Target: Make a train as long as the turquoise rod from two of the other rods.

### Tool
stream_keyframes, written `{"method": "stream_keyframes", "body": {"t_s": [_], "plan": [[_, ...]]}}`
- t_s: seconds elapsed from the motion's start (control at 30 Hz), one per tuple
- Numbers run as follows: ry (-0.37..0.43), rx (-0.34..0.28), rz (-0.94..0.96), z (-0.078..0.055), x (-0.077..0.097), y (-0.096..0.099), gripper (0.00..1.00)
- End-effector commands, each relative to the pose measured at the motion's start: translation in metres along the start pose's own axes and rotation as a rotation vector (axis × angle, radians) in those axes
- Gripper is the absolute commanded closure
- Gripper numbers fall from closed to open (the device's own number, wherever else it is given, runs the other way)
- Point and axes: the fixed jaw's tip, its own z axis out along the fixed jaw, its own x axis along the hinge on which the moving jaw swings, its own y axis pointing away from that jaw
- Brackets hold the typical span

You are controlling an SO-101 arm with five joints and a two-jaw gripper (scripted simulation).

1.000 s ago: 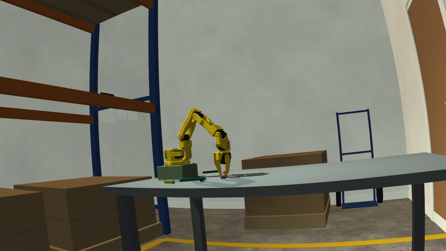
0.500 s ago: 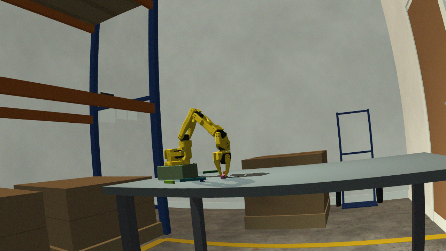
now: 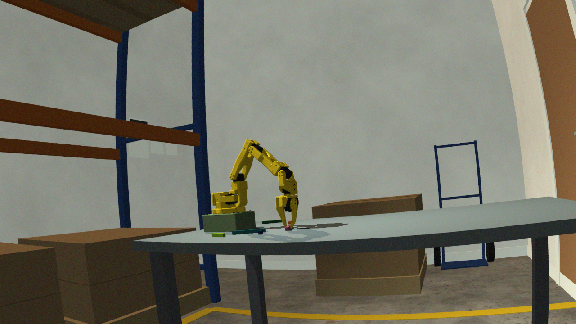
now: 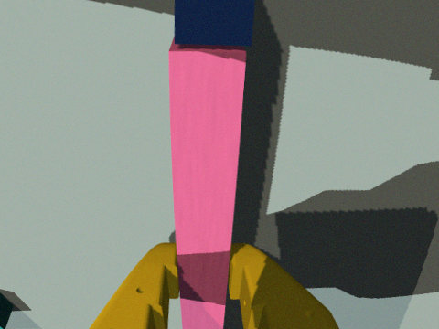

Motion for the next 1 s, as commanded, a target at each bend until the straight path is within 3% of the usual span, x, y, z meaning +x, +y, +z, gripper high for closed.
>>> {"method": "stream_keyframes", "body": {"t_s": [0.0,0.57,0.97], "plan": [[0.008,0.019,-0.001,-0.0044,0.0008,-0.0059,1.00],[0.008,0.019,-0.001,-0.0044,0.0008,-0.0059,1.00],[0.008,0.019,-0.001,-0.0044,0.0008,-0.0059,0.94]]}}
